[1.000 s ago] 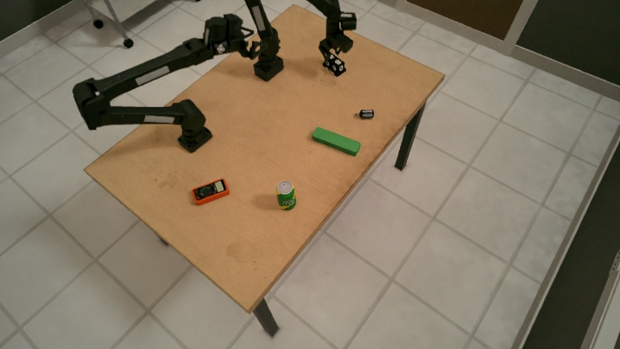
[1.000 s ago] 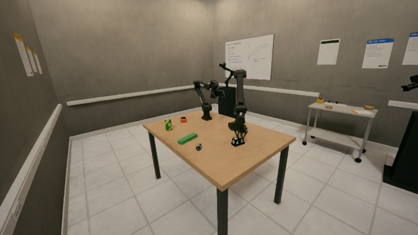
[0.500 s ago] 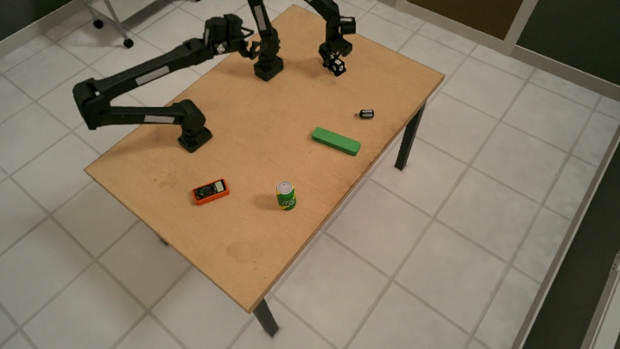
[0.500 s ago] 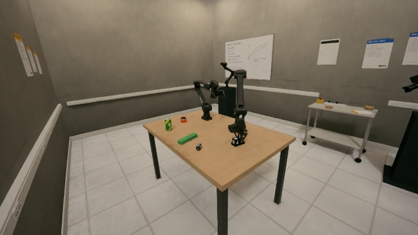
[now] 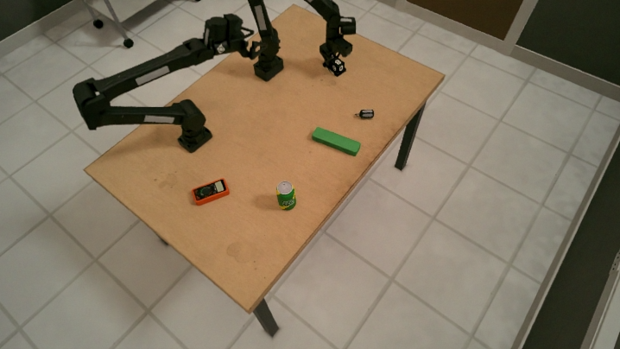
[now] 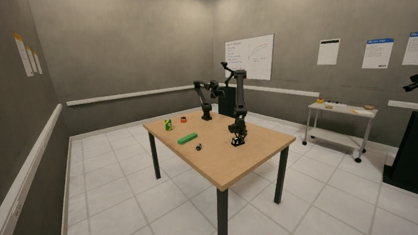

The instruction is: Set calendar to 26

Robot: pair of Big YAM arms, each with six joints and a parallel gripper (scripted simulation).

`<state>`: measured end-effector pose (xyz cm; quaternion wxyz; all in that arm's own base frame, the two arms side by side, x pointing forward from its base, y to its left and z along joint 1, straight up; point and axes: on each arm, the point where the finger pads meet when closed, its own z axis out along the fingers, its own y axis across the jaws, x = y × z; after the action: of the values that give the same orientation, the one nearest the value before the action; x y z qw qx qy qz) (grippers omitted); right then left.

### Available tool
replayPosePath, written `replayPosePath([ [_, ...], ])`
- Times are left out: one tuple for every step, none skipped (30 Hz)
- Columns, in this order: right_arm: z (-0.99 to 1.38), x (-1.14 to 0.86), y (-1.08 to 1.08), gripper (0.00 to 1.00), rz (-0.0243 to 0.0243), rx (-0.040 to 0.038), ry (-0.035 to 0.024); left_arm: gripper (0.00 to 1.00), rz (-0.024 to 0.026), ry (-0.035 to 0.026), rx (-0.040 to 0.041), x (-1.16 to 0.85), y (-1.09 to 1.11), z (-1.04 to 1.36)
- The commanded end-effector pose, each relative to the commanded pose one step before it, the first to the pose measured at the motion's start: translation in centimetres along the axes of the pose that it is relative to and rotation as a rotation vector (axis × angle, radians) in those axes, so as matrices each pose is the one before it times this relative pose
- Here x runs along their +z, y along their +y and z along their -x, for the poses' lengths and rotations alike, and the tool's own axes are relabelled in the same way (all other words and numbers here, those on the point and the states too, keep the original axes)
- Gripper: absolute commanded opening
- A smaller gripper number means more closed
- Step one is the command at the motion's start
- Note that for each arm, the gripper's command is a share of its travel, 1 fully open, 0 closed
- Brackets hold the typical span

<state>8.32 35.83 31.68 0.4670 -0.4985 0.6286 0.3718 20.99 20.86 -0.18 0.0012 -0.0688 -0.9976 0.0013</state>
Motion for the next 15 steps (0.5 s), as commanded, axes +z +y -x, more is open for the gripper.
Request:
replayPosePath([
  [0.643, 0.017, 0.024, 1.00, 0.00049, -0.00200, -0.01725, 0.56, 0.00875, -0.00686, 0.00434, -0.101, 0.376, 0.307],
  [0.000, 0.000, 0.000, 1.00, 0.00000, 0.00000, 0.00000, 0.52, 0.00000, 0.00000, 0.00000, 0.000, 0.000, 0.000],
  [0.000, 0.000, 0.000, 1.00, 0.00000, 0.00000, 0.00000, 0.52, 0.00000, 0.00000, 0.00000, 0.000, 0.000, 0.000],
  [0.000, 0.000, 0.000, 1.00, 0.00000, 0.00000, 0.00000, 0.52, 0.00000, 0.00000, 0.00000, 0.000, 0.000, 0.000],
  [0.000, 0.000, 0.000, 1.00, 0.00000, 0.00000, 0.00000, 0.52, 0.00000, 0.00000, 0.00000, 0.000, 0.000, 0.000],
  [0.000, 0.000, 0.000, 1.00, 0.00000, 0.00000, 0.00000, 0.52, 0.00000, 0.00000, 0.00000, 0.000, 0.000, 0.000],
  [0.000, 0.000, 0.000, 1.00, 0.00000, 0.00000, 0.00000, 0.48, 0.00000, 0.00000, 0.00000, 0.000, 0.000, 0.000],
  [0.000, 0.000, 0.000, 1.00, 0.00000, 0.00000, 0.00000, 0.48, 0.00000, 0.00000, 0.00000, 0.000, 0.000, 0.000],
  [0.000, 0.000, 0.000, 1.00, 0.00000, 0.00000, 0.00000, 0.48, 0.00000, 0.00000, 0.00000, 0.000, 0.000, 0.000],
  [0.000, 0.000, 0.000, 1.00, 0.00000, 0.00000, 0.00000, 0.46, 0.00000, 0.00000, 0.00000, 0.000, 0.000, 0.000],
  [0.000, 0.000, 0.000, 1.00, 0.00000, 0.00000, 0.00000, 0.45, 0.00638, -0.00475, 0.01174, 0.059, 0.017, 0.032],
  [0.000, 0.000, 0.000, 1.00, 0.00000, 0.00000, 0.00000, 0.43, 0.00000, 0.00000, 0.00000, 0.000, 0.000, 0.000],
  [0.000, 0.000, 0.000, 1.00, 0.00000, 0.00000, 0.00000, 0.42, 0.00000, 0.00000, -0.00262, 0.000, 0.000, 0.000],
  [0.000, 0.000, 0.000, 1.00, 0.00000, 0.00000, 0.00000, 0.41, 0.00000, 0.00000, -0.00162, 0.000, 0.000, 0.000],
  [0.000, 0.000, 0.000, 1.00, 0.00000, 0.00000, 0.00000, 0.39, 0.00000, 0.00000, -0.00022, 0.000, 0.000, 0.000],
])
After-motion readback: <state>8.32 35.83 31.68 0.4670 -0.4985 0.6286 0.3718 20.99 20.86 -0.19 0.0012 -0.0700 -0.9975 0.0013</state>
